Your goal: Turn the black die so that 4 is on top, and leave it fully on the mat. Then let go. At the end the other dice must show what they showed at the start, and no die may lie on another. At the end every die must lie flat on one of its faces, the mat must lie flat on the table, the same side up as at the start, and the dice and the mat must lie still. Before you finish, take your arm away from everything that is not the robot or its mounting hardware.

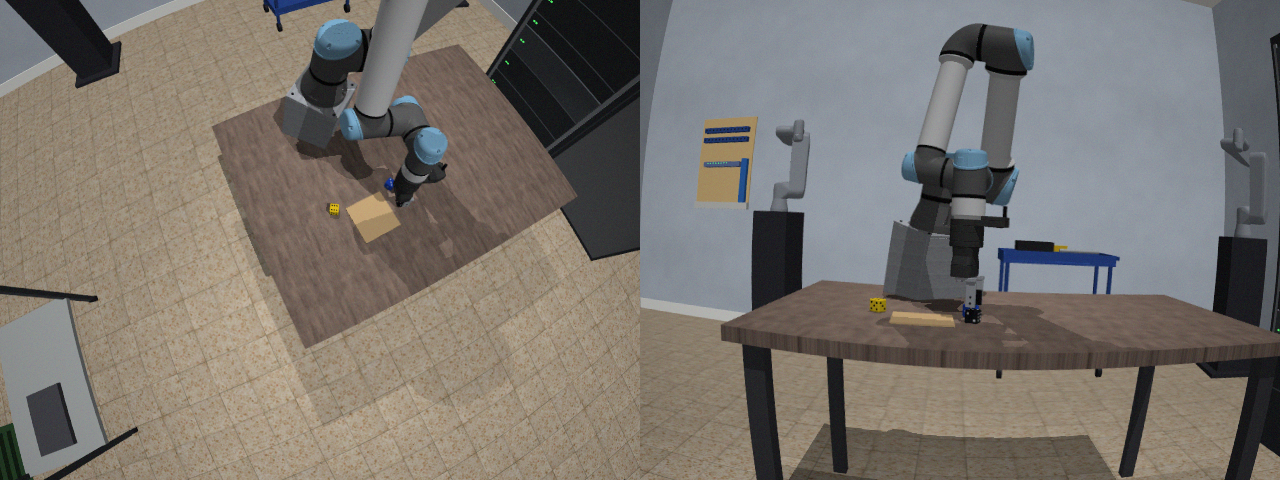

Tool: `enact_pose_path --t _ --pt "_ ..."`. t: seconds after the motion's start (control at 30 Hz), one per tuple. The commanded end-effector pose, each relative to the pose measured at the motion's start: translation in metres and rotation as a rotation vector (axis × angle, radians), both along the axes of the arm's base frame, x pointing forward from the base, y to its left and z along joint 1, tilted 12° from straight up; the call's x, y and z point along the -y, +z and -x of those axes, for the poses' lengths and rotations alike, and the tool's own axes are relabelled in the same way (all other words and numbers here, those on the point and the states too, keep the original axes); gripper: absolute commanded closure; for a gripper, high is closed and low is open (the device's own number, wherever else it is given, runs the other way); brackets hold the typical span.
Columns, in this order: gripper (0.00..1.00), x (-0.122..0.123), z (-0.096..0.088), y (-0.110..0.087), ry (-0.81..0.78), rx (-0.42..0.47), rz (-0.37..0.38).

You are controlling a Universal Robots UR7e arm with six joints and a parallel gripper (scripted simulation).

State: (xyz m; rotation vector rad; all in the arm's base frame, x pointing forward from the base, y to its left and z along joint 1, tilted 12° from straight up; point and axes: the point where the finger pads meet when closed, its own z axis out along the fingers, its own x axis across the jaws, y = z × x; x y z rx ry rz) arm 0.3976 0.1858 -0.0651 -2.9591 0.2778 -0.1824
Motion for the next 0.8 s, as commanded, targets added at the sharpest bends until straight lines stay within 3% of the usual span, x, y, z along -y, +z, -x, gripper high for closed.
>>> enact_pose_path --t 0.0,0.77 --pt "0.13 -0.001 0.0 -0.002 0.001 0.0 0.0" --pt "0.13 -0.006 -0.004 -0.034 0.001 0.0 0.0"
